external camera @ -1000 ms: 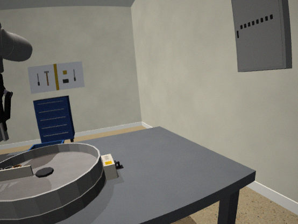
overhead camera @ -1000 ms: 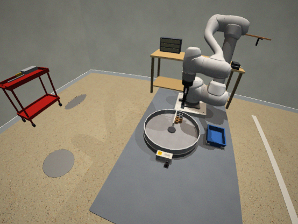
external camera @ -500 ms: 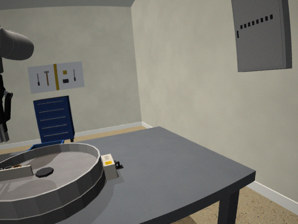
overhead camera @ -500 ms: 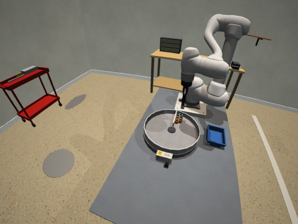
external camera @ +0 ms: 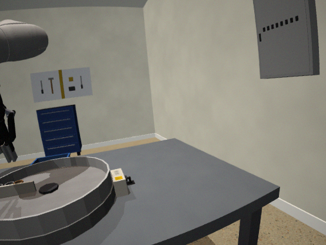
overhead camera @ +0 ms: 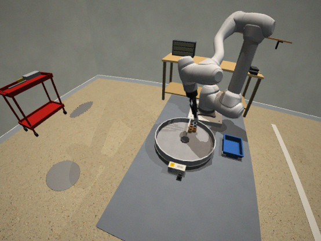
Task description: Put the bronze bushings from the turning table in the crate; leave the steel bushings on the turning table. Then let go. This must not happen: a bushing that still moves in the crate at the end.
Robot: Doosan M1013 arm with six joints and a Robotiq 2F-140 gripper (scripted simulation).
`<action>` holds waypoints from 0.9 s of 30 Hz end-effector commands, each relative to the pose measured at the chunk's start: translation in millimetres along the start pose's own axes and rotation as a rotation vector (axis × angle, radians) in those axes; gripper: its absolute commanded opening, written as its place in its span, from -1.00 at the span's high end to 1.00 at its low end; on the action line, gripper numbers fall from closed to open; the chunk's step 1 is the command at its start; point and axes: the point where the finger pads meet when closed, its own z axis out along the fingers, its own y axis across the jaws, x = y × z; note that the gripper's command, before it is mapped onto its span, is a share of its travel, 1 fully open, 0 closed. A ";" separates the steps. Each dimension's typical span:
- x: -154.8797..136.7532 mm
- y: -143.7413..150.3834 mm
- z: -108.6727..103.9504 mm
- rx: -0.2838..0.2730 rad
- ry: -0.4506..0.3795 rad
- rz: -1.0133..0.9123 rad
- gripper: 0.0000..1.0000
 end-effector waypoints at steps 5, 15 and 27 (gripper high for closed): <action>-7.4 5.7 20.2 0.013 0.232 -0.006 0.87; -12.6 11.3 33.0 0.017 0.379 -0.004 0.87; -12.7 11.4 33.2 0.017 0.381 -0.004 0.87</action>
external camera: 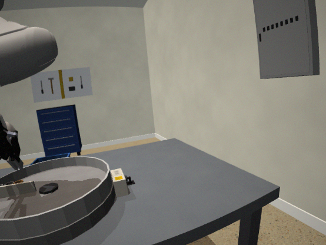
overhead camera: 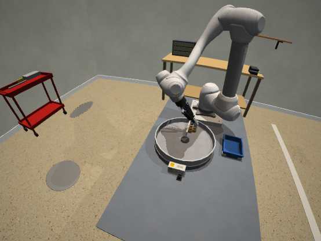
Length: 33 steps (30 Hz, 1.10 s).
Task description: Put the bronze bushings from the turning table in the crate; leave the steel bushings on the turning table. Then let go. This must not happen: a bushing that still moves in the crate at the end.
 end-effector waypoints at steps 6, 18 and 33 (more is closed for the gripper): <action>0.1 0.0 0.0 0.000 0.000 0.000 0.87; 0.1 0.0 0.0 0.000 0.000 0.000 0.87; -0.2 -2.0 -0.2 0.009 -0.001 0.001 0.87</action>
